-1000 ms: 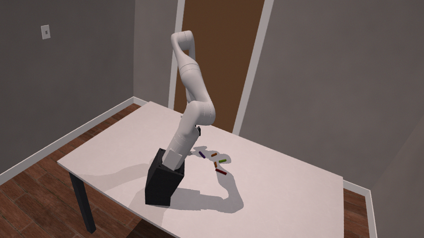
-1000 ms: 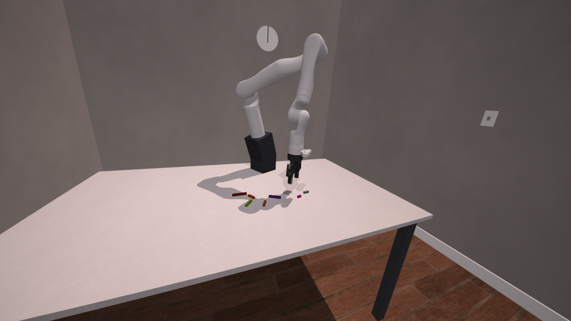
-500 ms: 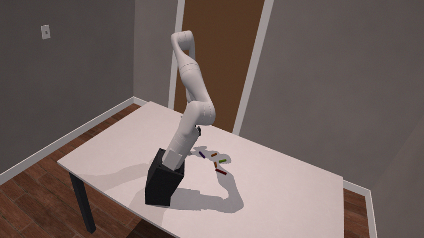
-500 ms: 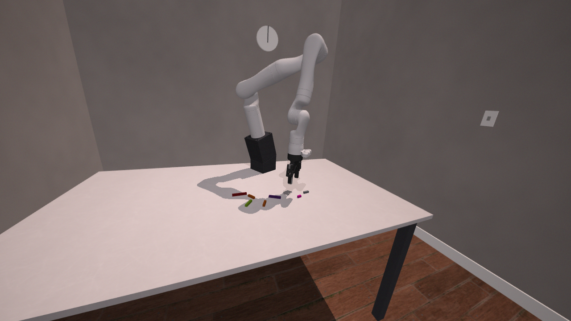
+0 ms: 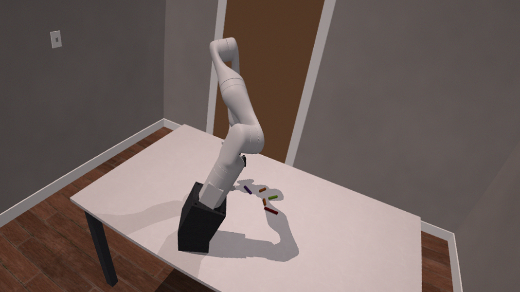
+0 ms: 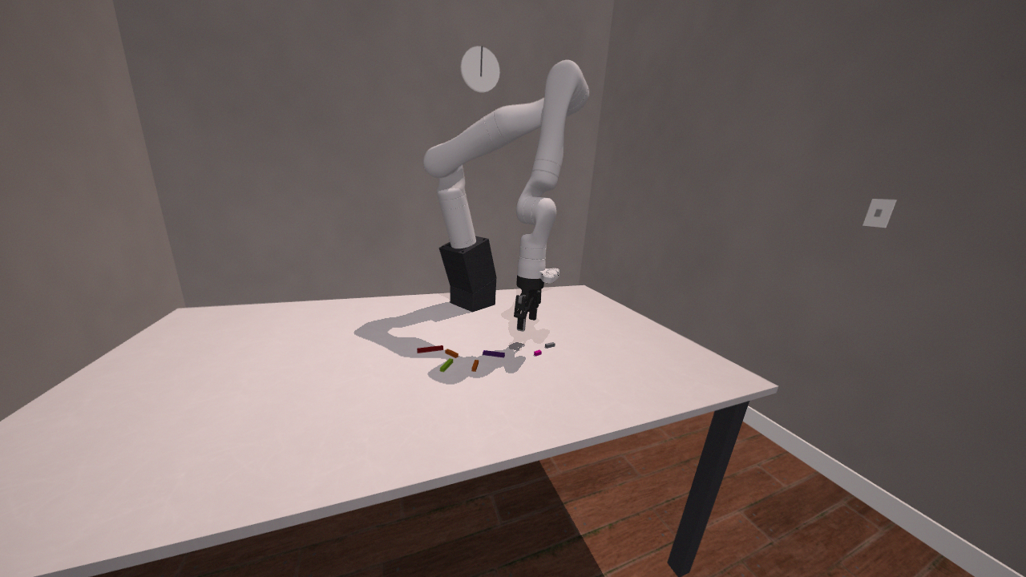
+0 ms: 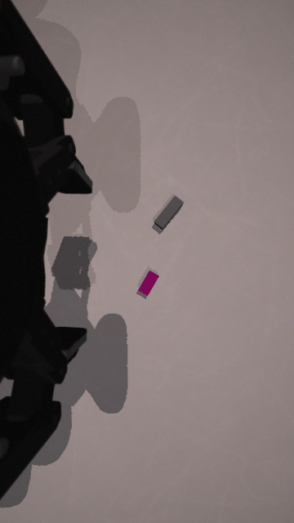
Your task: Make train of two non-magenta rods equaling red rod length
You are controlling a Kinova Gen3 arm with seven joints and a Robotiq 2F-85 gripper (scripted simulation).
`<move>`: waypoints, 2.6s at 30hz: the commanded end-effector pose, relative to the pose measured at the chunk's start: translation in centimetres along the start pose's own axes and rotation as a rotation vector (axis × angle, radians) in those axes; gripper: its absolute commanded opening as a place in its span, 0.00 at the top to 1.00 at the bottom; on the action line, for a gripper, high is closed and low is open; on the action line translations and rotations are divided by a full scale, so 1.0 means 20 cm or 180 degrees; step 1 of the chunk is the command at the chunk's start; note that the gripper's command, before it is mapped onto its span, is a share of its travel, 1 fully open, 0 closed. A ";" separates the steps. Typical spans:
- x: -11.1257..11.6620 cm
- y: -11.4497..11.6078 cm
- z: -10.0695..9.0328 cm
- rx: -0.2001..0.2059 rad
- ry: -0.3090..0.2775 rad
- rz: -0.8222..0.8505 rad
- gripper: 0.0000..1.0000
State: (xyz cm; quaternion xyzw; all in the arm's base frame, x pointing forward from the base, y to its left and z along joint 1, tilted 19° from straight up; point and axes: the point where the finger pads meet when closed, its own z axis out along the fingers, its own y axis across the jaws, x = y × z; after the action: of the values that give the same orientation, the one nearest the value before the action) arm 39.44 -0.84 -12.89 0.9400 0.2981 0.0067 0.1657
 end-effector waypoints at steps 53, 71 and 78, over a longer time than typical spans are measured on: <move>0.03 0.09 0.01 -0.0002 0.0091 0.1298 0.00; -0.01 0.29 0.02 0.0025 0.0143 0.4356 0.00; -0.05 0.36 0.01 0.0029 0.0097 0.5698 0.00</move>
State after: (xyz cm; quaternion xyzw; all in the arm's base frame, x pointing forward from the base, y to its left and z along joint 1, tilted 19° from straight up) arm 42.19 -6.10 -11.38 0.8425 -0.5093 0.1459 0.0972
